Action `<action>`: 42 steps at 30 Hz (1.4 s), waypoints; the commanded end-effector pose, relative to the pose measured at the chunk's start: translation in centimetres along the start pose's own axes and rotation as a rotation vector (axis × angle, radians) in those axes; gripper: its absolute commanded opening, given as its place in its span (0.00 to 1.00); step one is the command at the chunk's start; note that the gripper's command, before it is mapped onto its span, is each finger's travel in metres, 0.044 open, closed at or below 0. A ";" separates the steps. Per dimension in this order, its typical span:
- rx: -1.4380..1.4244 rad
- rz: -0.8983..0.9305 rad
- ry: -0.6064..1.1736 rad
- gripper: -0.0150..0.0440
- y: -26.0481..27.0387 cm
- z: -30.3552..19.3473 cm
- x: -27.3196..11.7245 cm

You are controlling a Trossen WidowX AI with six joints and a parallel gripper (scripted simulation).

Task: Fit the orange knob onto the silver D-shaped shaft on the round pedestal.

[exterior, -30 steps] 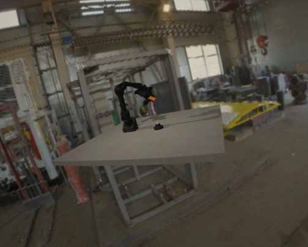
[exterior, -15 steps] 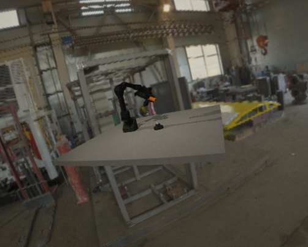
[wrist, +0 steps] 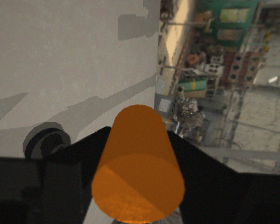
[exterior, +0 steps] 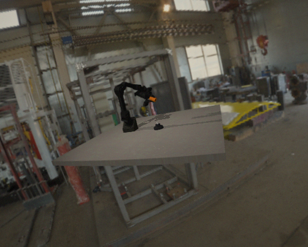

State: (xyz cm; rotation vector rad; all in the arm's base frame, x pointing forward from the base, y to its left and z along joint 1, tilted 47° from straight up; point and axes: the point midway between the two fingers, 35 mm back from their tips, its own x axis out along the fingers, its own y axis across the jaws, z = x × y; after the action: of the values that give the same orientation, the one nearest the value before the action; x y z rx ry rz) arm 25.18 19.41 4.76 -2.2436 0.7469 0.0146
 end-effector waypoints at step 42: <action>0.011 0.768 -0.001 0.25 4.3 -0.1 5.1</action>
State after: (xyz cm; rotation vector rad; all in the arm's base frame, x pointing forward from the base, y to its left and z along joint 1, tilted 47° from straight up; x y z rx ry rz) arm 26.93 14.55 0.96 -1.8592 1.5026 0.3469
